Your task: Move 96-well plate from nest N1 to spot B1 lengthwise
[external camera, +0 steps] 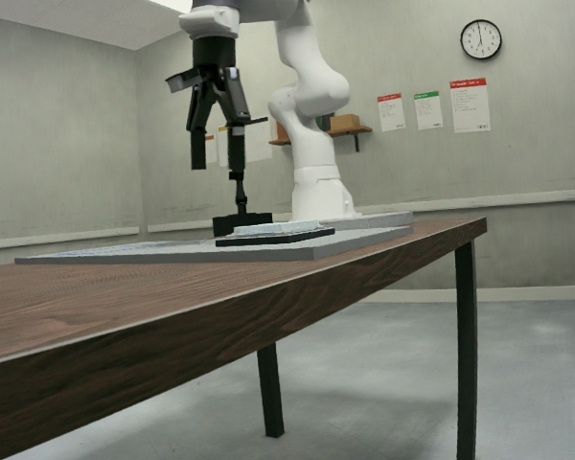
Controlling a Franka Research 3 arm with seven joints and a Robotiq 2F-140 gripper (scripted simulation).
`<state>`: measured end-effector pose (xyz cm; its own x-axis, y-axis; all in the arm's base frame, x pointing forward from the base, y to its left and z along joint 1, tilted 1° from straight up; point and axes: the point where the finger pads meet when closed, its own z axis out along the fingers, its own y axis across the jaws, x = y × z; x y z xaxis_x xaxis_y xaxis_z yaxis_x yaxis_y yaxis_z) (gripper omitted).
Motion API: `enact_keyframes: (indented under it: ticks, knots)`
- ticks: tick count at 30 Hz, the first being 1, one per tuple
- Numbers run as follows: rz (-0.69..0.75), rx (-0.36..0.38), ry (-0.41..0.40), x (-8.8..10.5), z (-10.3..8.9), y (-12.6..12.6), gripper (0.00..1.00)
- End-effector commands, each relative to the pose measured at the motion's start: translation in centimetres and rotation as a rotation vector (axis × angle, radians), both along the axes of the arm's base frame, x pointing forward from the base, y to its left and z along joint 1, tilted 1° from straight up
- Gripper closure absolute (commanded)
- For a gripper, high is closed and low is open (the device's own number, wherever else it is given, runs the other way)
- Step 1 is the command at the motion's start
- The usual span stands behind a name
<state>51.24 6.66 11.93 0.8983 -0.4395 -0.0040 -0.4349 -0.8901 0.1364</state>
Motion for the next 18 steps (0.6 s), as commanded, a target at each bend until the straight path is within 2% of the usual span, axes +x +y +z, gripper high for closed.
enact_keyframes:
  ticks: [1, 18]
  knots:
    - [0.131, 0.034, -0.010, 0.9, -0.4, 2.0, 0.00]
    - [0.390, 0.098, -0.027, 1.5, -2.6, 9.1, 0.00]
